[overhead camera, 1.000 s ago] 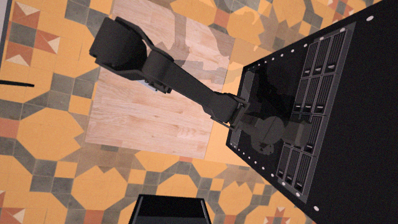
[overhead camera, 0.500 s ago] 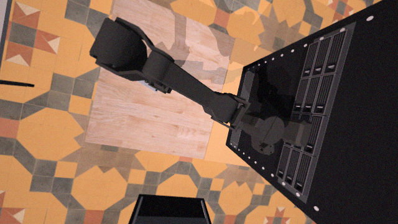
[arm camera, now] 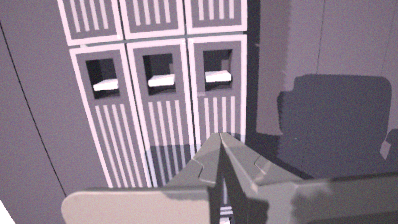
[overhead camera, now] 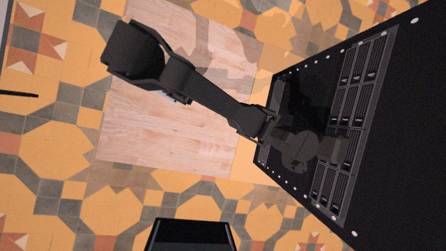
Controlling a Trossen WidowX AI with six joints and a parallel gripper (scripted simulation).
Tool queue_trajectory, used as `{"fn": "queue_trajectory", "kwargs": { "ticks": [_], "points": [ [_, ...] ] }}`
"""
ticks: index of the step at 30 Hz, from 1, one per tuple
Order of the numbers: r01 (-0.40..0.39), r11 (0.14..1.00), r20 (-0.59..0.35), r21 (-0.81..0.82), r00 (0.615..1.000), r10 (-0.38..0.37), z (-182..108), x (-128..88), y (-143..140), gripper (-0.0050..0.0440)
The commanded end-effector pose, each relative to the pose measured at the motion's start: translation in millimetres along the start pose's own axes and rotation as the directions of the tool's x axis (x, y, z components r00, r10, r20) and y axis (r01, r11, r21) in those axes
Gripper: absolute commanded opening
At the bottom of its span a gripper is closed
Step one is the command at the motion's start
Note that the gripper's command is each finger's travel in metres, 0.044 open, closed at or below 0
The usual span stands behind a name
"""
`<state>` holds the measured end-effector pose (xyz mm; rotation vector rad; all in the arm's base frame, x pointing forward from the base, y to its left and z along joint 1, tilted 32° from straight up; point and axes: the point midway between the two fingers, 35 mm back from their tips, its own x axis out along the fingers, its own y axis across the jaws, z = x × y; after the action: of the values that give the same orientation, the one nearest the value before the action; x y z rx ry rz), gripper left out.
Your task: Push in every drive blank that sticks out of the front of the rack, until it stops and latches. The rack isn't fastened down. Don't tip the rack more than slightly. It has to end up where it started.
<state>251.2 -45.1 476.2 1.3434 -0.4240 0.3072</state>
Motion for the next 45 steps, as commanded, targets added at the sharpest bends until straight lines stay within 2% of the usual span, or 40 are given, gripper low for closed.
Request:
{"fn": "queue_trajectory", "kwargs": {
  "ticks": [1, 11, 15, 17, 23, 27, 45],
  "points": [
    [-0.032, 0.999, 0.001, -0.012, 0.999, 0.032, 0.7, 2.5, 14.8, -0.0050],
    [-0.032, 0.999, 0.001, -0.012, 0.999, 0.032, 0.7, -0.4, 14.7, -0.0050],
    [-0.032, 0.999, 0.001, -0.012, 0.999, 0.032, 0.7, -14.0, 14.2, -0.0050],
    [-0.032, 0.999, 0.001, -0.012, 0.999, 0.032, 0.7, -14.0, 14.2, -0.0050],
    [-0.032, 0.999, 0.001, -0.012, 0.999, 0.032, 0.7, -44.6, 13.1, -0.0050],
    [-0.032, 0.999, 0.001, -0.012, 0.999, 0.032, 0.7, -55.4, 12.7, -0.0050],
    [-0.032, 0.999, 0.001, -0.012, 0.999, 0.032, 2.8, -57.7, 13.6, -0.0050]
  ]
}}
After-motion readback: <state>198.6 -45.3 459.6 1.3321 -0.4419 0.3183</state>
